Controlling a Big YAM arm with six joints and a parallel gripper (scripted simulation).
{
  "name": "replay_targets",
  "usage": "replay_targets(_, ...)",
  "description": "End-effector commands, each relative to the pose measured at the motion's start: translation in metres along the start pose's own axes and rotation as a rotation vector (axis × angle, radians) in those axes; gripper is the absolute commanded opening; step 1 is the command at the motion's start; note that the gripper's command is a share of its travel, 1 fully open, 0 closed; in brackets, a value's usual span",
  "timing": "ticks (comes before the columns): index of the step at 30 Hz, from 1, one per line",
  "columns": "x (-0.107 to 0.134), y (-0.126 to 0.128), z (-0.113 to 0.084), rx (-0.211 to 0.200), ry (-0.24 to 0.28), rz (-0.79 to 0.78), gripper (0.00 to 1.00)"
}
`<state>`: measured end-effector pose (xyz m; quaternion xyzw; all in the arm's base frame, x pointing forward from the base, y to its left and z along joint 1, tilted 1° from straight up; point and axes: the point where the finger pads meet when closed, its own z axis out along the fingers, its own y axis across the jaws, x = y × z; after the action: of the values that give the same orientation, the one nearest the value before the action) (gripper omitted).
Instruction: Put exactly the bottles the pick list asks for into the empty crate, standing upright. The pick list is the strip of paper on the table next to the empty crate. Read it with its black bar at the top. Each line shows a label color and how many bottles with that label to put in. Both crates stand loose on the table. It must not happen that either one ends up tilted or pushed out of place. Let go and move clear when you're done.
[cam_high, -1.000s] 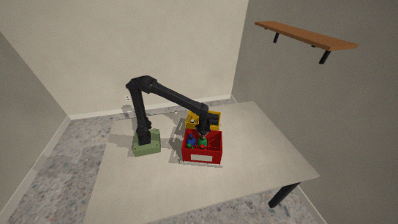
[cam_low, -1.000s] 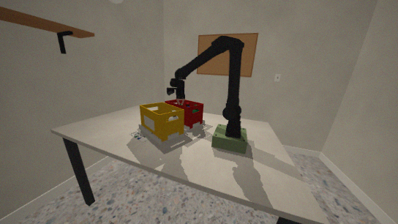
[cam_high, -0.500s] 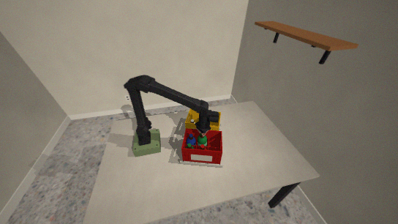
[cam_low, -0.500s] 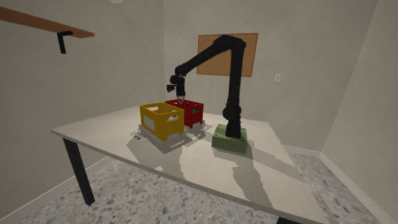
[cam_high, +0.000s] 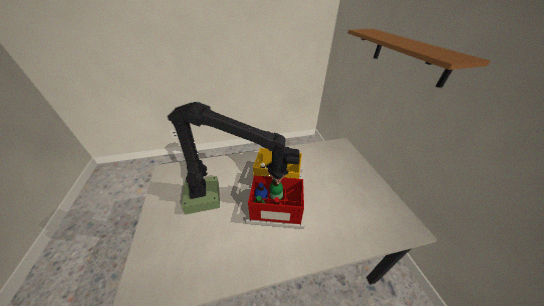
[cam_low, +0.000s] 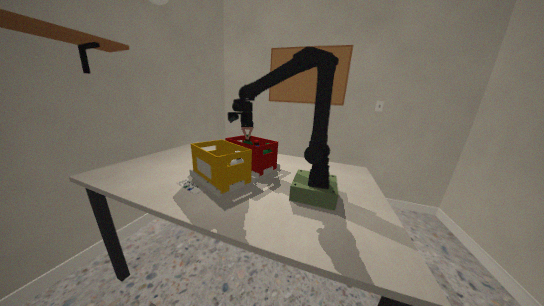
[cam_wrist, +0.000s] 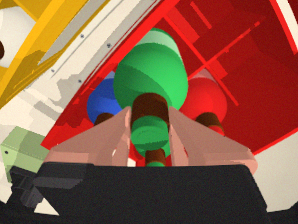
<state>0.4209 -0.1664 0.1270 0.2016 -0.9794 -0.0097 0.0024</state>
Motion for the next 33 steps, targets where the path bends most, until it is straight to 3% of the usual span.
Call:
replay_targets(1,-0.014,-0.014,-0.056,0.063,-0.066,-0.009,0.00)
replay_targets(33,-0.010,-0.012,-0.105,0.064,-0.068,-0.009,0.00)
